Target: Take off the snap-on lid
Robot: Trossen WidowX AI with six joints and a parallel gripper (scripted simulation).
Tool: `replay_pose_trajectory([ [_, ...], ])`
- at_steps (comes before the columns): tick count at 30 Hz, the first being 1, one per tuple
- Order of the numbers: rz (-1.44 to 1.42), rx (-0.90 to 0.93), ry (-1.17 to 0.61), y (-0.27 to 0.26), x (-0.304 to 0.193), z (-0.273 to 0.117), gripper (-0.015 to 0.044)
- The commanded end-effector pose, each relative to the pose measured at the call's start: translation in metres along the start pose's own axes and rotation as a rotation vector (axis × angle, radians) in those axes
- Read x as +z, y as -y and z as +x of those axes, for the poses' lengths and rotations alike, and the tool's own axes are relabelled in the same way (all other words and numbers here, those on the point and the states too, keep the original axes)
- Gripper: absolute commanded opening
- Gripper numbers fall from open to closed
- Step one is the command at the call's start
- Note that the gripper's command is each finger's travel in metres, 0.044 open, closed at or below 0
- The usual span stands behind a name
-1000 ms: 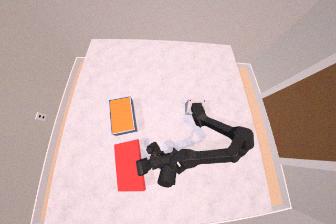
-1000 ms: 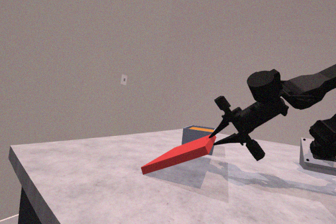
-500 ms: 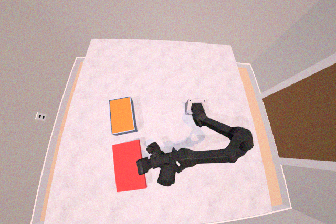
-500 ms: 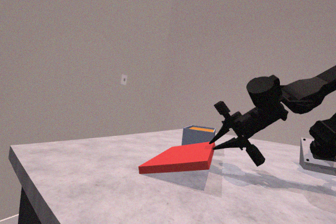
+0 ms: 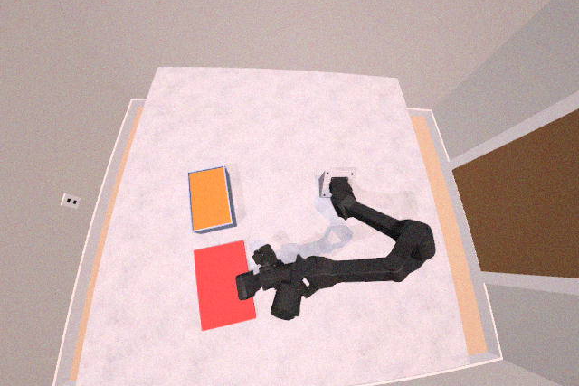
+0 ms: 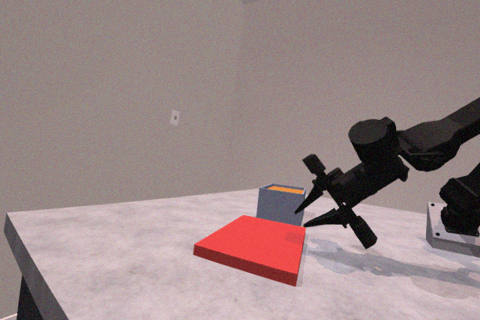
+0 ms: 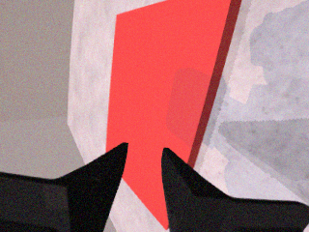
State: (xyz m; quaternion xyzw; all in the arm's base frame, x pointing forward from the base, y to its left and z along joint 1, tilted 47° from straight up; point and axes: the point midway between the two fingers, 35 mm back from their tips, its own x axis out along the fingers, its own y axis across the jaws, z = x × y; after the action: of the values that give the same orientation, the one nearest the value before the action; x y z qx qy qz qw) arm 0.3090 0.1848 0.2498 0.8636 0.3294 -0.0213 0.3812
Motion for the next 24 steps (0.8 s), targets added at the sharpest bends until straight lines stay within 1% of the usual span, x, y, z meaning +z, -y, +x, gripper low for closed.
replay_pose_trajectory([
  [1, 0.004, -0.002, 0.002, 0.000, 0.000, 0.000, 0.0236],
  [2, 0.004, -0.002, 0.002, 0.000, 0.000, 0.000, 0.0263],
  [3, 0.004, -0.002, 0.002, 0.000, 0.000, 0.000, 0.0275],
  [4, 0.004, -0.002, 0.002, 0.000, 0.000, 0.000, 0.0275],
  [10, 0.004, -0.002, 0.002, 0.007, 0.000, -0.008, 0.0433],
  [11, 0.004, -0.002, 0.002, 0.008, 0.000, -0.010, 0.0440],
  [24, 0.005, -0.003, 0.003, 0.025, 0.000, -0.030, 0.0440],
])
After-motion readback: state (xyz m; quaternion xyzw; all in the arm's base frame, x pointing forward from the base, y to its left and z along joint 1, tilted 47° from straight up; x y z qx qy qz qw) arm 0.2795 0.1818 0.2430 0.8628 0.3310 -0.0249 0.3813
